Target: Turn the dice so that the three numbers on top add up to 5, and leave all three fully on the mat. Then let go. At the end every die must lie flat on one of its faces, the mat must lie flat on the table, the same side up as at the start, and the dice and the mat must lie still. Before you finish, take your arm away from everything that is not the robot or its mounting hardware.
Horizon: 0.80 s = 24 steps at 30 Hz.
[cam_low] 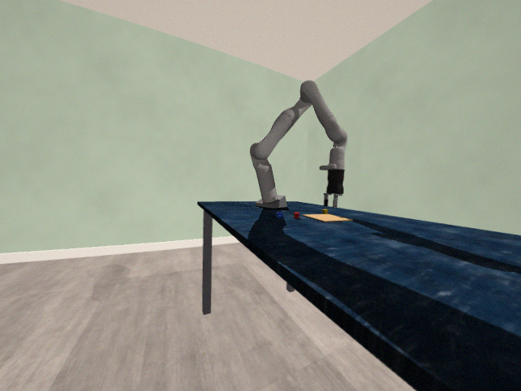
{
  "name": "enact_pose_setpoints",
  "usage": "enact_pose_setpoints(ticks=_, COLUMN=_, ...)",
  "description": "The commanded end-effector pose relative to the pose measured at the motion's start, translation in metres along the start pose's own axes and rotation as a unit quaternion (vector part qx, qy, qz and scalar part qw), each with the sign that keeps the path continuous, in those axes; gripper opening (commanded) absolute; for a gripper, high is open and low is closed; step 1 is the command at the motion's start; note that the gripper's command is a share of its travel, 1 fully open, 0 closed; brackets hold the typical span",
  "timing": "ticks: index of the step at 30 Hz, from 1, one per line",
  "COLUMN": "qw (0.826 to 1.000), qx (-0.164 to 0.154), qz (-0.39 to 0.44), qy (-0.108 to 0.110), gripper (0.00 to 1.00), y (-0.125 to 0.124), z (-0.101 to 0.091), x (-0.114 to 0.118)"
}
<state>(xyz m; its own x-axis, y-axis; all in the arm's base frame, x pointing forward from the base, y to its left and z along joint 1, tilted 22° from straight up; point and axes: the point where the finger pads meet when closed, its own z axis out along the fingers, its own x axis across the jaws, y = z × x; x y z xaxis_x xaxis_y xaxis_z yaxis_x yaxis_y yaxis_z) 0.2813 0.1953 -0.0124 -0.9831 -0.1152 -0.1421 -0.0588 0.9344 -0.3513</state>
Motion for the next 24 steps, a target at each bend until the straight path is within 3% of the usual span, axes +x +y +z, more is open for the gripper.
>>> enact_pose_setpoints(ticks=1, qw=1.0, qx=-0.001, qz=0.0, qy=0.0, gripper=1.0, y=0.0, z=0.0, x=0.0)
enact_pose_setpoints(ticks=6, qw=1.0, qx=-0.001, qz=0.0, qy=0.0, gripper=1.0, y=0.0, z=-0.005, x=0.0)
enact_pose_setpoints(ticks=13, qw=1.0, qx=-0.001, qz=0.0, qy=0.0, gripper=1.0, y=0.0, z=-0.034, x=0.0)
enact_pose_setpoints(ticks=15, qw=1.0, qx=-0.001, qz=0.0, qy=0.0, gripper=1.0, y=0.0, z=-0.034, x=0.0)
enact_pose_setpoints(ticks=24, qw=1.0, qx=-0.001, qz=0.0, qy=0.0, gripper=1.0, y=0.0, z=-0.088, x=0.0)
